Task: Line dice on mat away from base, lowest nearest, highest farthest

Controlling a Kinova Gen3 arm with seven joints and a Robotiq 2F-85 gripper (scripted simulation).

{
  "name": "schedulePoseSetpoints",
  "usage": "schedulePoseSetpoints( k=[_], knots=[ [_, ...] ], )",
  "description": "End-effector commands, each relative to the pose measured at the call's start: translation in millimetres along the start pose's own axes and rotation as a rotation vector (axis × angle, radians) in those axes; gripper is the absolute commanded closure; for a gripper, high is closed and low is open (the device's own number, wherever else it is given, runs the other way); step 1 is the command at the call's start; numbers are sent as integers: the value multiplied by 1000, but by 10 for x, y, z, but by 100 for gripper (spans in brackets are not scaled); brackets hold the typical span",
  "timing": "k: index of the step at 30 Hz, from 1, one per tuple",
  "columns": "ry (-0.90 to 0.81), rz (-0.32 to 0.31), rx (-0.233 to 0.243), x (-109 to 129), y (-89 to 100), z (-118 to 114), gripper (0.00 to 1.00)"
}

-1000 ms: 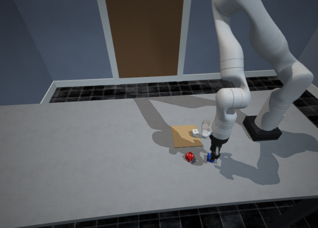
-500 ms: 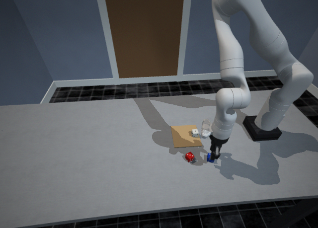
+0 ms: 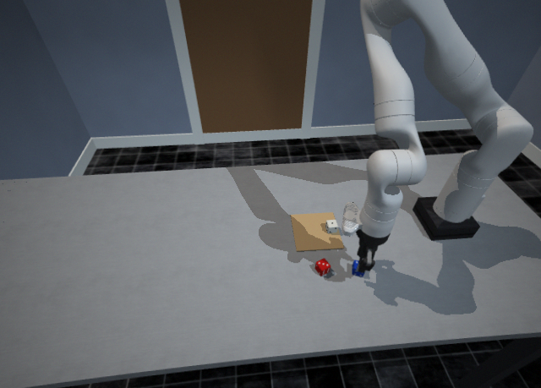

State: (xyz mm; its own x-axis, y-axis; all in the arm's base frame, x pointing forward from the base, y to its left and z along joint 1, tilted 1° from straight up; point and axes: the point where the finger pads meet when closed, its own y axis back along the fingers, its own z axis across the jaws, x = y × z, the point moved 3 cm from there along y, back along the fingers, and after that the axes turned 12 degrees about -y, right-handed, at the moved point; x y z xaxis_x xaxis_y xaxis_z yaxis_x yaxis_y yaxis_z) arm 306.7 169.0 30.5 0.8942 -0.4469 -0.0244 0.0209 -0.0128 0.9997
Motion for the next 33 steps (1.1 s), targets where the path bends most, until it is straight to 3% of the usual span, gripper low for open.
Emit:
schedulePoseSetpoints(
  k=[1,18,33],
  knots=[
    [-1,0,8,0,-4,-40,54],
    [1,-1,7,-6,-68,-31,54],
    [2,-2,4,-13,-352,-19,54]
  ],
)
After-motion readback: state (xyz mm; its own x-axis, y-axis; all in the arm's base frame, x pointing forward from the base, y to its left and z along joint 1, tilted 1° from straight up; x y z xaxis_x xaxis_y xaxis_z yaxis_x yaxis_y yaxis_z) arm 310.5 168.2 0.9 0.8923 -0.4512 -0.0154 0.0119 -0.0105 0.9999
